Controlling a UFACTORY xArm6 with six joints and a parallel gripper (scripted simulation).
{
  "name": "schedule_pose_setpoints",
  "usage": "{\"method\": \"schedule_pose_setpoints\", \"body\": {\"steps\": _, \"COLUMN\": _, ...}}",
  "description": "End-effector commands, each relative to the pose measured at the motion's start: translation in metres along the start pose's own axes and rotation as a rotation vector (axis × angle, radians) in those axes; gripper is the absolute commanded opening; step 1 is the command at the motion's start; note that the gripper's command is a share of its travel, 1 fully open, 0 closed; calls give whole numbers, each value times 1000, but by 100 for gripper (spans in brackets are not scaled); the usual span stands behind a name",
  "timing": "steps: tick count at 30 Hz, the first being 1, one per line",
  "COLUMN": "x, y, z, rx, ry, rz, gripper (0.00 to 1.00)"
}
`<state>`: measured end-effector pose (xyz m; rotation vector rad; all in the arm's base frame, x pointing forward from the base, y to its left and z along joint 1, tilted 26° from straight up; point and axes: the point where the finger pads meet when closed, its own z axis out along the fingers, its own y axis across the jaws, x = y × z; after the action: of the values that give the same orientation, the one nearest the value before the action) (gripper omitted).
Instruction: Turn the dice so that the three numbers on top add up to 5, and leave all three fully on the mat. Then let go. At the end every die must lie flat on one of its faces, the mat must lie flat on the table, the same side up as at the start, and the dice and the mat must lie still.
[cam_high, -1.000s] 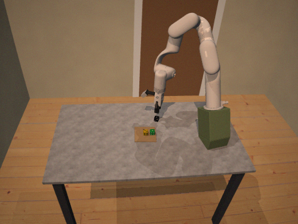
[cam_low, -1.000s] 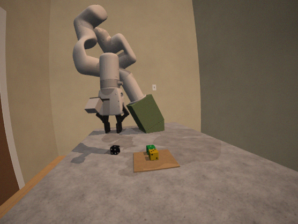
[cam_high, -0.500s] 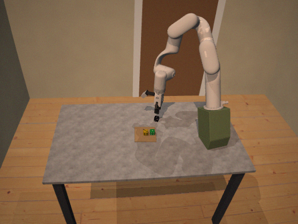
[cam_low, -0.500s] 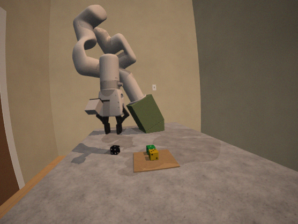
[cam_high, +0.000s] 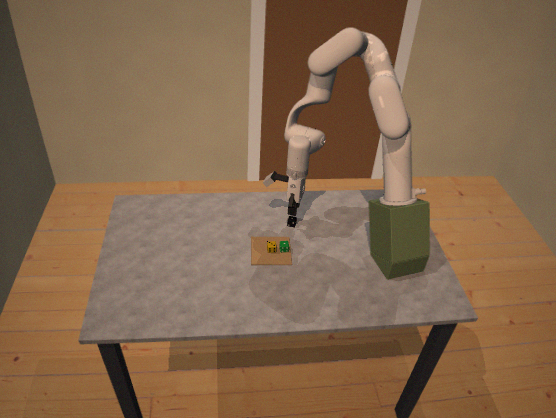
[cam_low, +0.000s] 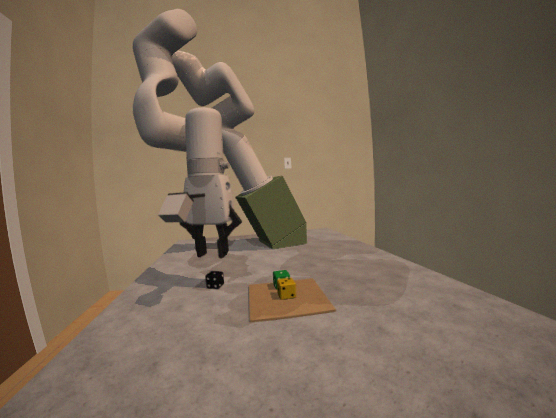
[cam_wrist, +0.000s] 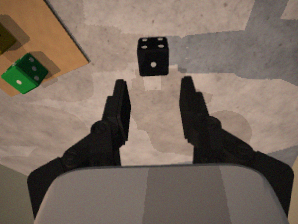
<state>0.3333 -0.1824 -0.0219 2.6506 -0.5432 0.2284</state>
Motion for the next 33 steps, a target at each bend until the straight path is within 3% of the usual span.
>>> {"method": "schedule_pose_setpoints", "body": {"steps": 1, "x": 1, "y": 0, "z": 4, "rx": 0, "ry": 3, "rz": 0, "gripper": 47}}
{"method": "schedule_pose_setpoints", "body": {"steps": 33, "x": 2, "y": 0, "z": 31, "rx": 0, "ry": 3, "rz": 0, "gripper": 47}}
